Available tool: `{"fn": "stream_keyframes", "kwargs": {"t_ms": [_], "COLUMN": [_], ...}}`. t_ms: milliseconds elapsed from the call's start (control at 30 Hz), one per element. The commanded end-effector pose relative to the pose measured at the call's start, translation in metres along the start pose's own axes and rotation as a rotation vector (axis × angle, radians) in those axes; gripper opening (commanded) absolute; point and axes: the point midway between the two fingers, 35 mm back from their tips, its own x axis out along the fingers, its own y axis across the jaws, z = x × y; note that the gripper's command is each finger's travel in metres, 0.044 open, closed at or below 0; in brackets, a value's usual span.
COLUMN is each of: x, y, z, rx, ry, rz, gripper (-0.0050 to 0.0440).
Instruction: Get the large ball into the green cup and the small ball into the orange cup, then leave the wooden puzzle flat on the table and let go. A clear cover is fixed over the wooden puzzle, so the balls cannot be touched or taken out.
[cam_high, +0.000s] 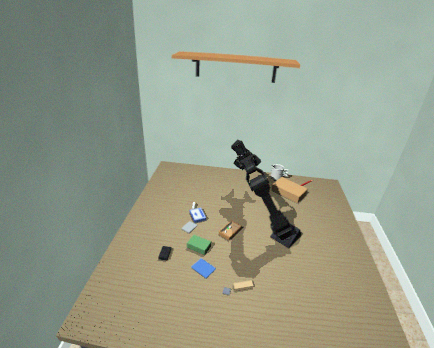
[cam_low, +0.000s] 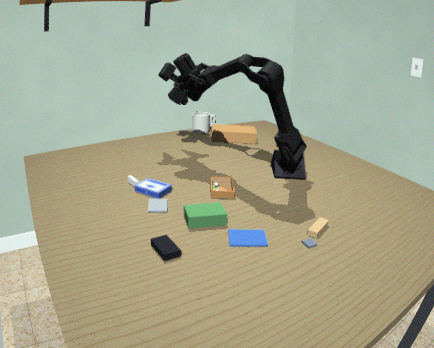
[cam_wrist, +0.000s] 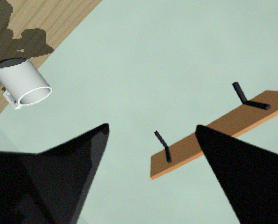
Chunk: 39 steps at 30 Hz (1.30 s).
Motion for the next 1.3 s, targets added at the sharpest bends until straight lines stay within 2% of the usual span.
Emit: {"fn": "stream_keyframes", "kwargs": {"t_ms": [0,533,633,700,800,900,1033,1100,1267], "x": [0.0,0.0,0.0,-0.006,-0.036,-0.073,-0.123,-0.123,-0.203], "y": [0.0,0.0,0.0,-0.001,-0.002,0.001,0.011,0.011,0.036], "z": [0.0,0.0,0.0,0.01,0.055,0.096,0.136,0.136,0.178], "rx": [0.0,0.0,0.0,-0.006,-0.029,-0.047,-0.065,-0.065,-0.082], "ry": [0.0,0.0,0.0,-0.038,-0.208,-0.376,-0.556,-0.556,-0.793], "rz": [0.0,0.0,0.0,0.01,0.063,0.121,0.211,0.211,0.374], "gripper": [0.04,0.04,0.0328,0.0376,0.044,0.044,0.044,0.044,0.044]}}
